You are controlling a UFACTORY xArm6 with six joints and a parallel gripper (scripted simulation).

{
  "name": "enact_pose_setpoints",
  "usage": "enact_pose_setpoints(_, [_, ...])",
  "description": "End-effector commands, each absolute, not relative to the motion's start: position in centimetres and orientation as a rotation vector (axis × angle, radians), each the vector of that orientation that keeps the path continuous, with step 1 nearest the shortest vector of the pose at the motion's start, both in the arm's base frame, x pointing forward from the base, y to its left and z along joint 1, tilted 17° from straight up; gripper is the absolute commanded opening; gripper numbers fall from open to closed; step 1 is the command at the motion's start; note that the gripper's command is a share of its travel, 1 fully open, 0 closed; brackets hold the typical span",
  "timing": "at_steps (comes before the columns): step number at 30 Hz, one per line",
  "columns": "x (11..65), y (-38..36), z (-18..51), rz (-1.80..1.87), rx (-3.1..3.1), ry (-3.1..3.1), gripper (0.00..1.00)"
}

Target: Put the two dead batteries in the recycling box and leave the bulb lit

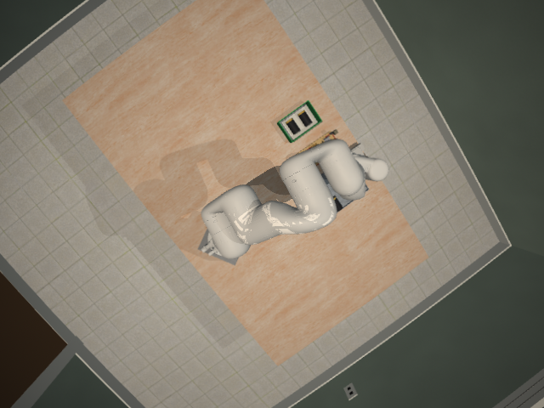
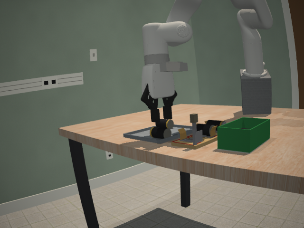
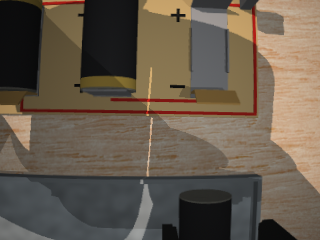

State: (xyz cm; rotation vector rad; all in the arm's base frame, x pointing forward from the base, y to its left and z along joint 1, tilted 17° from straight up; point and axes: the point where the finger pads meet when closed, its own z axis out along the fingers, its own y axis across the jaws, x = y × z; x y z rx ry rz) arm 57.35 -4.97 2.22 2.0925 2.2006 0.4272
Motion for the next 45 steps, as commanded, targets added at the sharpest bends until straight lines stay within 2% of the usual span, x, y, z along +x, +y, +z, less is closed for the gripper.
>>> enact_pose_setpoints(1, [57.7,-4.8,1.3,0.43,2.091,2.198,0.51])
enact_pose_setpoints(7, [58.3,-4.5,-0.8,0.43,2.091,2.198,0.51])
enact_pose_setpoints(32, [58.5,-4.4,-1.8,0.43,2.091,2.198,0.51])
enact_pose_setpoints(33, [58.5,-4.4,-1.8,0.43,2.091,2.198,0.28])
enact_pose_setpoints(45, [58.5,-4.4,-1.8,0.43,2.091,2.198,0.28])
